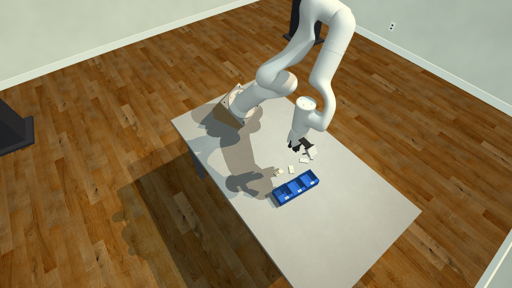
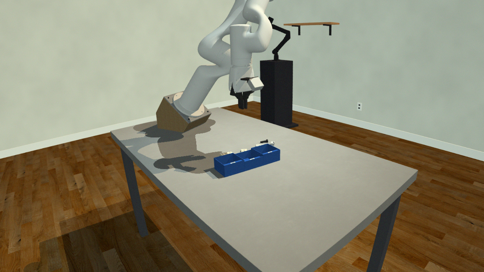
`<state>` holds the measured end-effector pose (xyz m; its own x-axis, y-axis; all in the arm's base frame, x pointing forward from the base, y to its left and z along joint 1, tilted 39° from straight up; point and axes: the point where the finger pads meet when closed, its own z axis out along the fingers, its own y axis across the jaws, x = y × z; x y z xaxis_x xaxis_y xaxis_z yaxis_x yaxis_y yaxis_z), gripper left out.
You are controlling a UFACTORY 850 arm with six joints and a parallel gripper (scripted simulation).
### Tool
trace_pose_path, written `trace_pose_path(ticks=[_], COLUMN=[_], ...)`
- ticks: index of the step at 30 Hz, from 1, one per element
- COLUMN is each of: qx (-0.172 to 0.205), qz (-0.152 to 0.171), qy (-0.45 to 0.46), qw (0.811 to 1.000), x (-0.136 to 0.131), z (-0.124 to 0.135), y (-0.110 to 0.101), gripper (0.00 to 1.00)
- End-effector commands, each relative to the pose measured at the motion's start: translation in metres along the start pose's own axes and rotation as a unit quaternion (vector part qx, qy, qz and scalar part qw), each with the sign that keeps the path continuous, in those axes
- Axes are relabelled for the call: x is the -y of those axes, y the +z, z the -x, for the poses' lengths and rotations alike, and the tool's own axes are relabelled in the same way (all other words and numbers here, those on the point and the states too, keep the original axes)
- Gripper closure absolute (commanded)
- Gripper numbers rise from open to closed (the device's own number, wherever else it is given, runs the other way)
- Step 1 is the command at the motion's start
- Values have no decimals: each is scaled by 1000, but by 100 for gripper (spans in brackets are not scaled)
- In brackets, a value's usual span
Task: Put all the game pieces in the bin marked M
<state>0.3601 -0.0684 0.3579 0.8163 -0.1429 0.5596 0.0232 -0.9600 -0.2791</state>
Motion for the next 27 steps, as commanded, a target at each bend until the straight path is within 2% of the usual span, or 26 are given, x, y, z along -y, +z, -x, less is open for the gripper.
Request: trace_pose_path(ticks=[1, 3, 18, 20, 27], qx=[0, 0, 0, 0, 0], qz=[0, 0, 0, 0, 0], qy=[47, 47, 47, 47, 47], qw=[999, 999, 999, 999, 999], x=[-26, -26, -110, -110, -148], z=[-19, -19, -75, -75, -102], y=[21, 21, 88, 88, 119], gripper=[93, 93, 93, 93, 93])
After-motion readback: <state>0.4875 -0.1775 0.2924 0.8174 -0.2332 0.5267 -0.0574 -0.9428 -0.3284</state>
